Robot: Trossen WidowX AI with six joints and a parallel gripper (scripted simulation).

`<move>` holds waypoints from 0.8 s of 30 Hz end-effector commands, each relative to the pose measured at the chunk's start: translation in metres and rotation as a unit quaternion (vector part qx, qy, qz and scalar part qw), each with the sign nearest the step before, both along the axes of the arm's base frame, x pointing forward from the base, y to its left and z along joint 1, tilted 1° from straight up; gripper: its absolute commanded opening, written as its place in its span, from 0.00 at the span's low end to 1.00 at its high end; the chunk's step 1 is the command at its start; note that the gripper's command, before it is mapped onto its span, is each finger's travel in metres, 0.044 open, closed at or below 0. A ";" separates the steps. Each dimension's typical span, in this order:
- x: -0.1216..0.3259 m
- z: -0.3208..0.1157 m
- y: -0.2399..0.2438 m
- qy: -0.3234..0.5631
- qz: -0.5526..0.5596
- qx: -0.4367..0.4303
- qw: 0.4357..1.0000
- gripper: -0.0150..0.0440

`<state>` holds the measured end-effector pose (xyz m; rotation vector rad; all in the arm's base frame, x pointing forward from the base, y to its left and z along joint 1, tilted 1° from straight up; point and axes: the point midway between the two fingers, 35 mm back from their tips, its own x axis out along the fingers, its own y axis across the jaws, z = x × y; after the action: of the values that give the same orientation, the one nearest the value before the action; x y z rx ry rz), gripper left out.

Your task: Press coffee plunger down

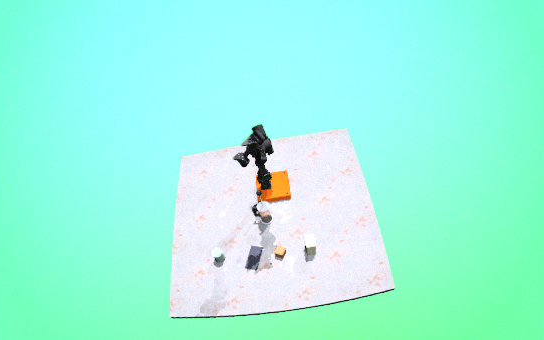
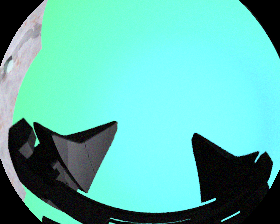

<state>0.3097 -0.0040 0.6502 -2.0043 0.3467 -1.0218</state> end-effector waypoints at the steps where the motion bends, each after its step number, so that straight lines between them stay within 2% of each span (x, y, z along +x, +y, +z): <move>1: 0.000 0.000 0.000 -0.001 0.005 0.002 1.000 0.98; 7: -0.003 -0.014 -0.005 -0.017 0.113 0.052 0.992 1.00; 12: -0.010 -0.049 -0.008 -0.010 0.238 0.162 0.958 1.00; 16: -0.020 -0.089 -0.011 0.008 0.313 0.285 0.906 1.00; 18: -0.026 -0.107 -0.011 0.015 0.333 0.338 0.880 1.00; 24: -0.036 -0.133 -0.011 0.024 0.352 0.419 0.837 1.00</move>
<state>0.2953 -0.0143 0.5850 -1.5617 -0.0071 -0.5395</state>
